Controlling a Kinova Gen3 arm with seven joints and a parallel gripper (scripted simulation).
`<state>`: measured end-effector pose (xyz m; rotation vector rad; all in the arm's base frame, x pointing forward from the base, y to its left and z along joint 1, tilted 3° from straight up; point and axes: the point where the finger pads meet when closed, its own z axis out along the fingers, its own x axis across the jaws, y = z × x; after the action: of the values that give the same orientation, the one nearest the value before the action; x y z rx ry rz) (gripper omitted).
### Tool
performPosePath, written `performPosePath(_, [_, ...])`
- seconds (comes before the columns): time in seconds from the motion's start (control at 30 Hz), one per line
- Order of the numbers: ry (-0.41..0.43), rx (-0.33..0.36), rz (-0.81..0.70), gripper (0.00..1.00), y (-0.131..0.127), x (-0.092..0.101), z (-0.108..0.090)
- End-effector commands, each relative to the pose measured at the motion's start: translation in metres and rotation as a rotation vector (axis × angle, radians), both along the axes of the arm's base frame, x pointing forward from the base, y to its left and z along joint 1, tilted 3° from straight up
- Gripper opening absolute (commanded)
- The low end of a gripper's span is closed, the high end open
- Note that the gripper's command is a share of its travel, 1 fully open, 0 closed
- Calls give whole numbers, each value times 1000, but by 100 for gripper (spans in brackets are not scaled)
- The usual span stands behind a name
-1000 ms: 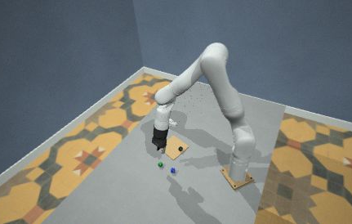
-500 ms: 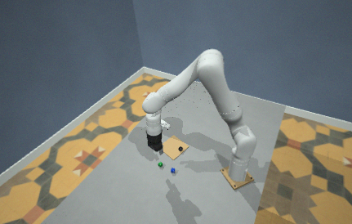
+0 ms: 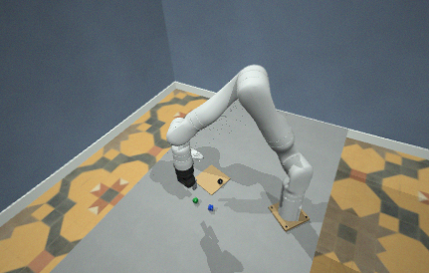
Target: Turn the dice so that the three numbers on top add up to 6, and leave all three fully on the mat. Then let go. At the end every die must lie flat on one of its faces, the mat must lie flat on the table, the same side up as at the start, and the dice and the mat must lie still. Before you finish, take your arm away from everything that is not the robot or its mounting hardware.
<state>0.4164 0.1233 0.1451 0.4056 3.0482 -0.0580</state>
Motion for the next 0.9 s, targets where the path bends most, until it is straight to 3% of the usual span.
performPosePath(0.0, [-1,-2,4,70,2,0,0])
performPosePath(0.07, [-1,-2,4,70,2,0,0])
performPosePath(0.1, [-1,-2,4,100,2,0,0])
performPosePath(0.6, [-1,-1,-6,100,2,0,0])
performPosePath(0.87, [2,8,-125,100,0,-3,-5])
